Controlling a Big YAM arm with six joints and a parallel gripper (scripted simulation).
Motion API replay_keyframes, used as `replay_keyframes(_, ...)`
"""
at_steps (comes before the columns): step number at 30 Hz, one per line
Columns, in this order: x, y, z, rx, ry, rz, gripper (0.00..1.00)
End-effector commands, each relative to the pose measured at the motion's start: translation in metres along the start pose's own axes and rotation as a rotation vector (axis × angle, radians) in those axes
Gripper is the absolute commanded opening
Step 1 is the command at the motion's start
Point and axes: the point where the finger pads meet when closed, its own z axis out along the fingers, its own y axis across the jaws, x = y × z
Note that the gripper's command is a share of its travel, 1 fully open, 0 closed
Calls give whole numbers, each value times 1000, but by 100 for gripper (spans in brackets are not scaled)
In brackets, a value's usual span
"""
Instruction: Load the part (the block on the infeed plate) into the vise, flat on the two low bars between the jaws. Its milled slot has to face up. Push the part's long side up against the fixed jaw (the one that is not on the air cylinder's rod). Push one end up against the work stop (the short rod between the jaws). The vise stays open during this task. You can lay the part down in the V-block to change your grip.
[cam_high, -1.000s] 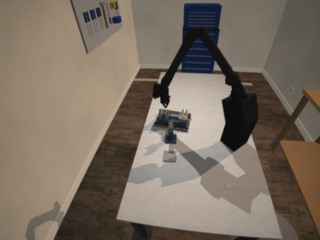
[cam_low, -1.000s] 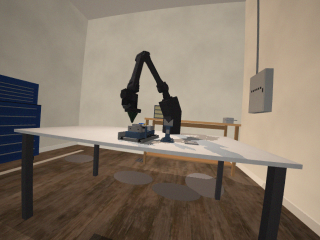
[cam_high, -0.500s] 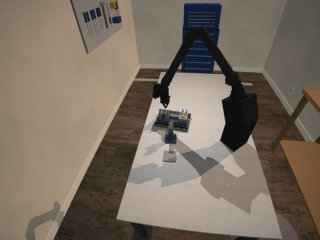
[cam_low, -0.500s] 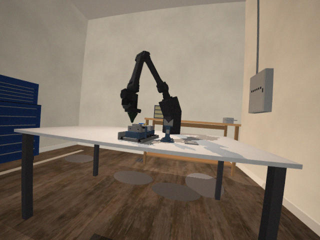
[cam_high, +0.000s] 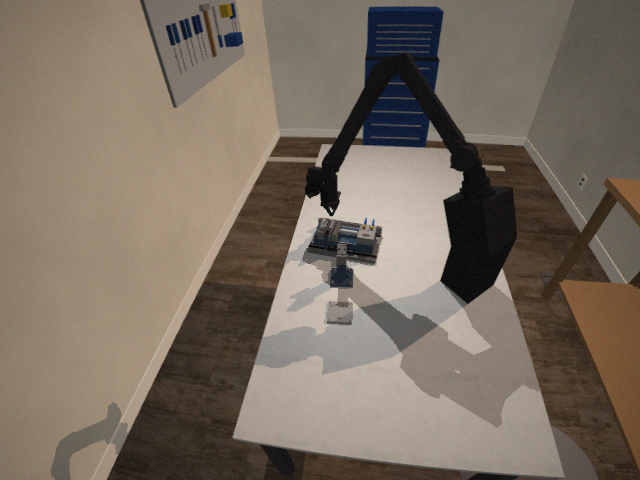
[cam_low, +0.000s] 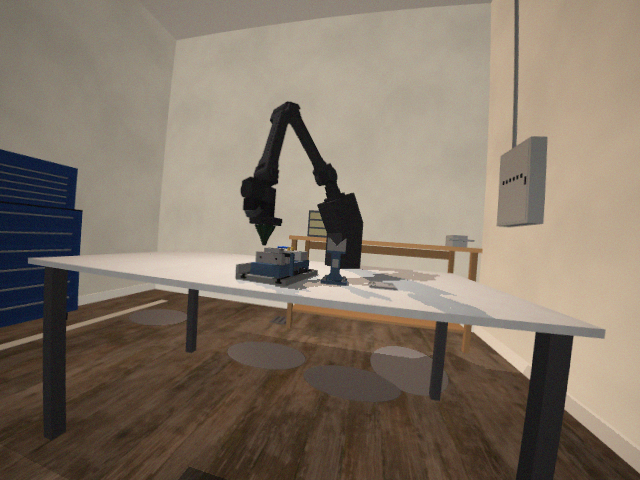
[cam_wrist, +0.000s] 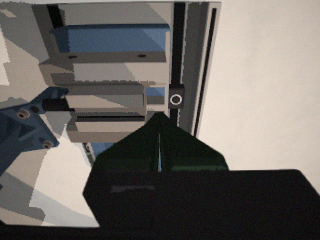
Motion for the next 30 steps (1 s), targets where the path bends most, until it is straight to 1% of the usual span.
replay_keyframes(1, -11, -4, 7, 3, -19, -2, 0)
replay_keyframes(30, -6, -1, 8, 0, -11, -5, 0)
